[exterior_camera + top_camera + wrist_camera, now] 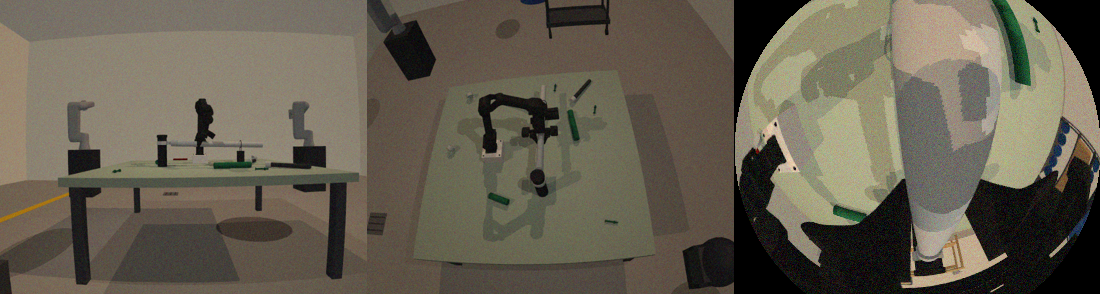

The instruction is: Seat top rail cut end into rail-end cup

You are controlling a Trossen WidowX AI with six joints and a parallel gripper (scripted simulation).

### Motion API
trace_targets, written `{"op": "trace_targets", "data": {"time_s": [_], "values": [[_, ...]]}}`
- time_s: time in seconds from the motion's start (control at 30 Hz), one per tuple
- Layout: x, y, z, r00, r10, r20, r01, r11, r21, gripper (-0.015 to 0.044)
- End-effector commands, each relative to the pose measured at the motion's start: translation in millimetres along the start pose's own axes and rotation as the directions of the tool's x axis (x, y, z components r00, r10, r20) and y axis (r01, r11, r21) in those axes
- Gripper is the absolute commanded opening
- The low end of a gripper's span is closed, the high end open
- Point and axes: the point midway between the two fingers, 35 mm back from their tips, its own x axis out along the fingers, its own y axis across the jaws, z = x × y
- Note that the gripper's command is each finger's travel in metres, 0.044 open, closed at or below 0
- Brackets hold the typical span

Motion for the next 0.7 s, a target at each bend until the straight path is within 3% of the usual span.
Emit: {"op": "trace_targets", "data": {"time_s": [0.0,0.67], "values": [[-3.9,0.6,-8.4,1.0,-0.002,-0.022,0.003,1.0,0.003,0.0],[0.1,0.1,-7.5,1.0,0.0,-0.001,0.0,1.0,0.0,0.0]]}}
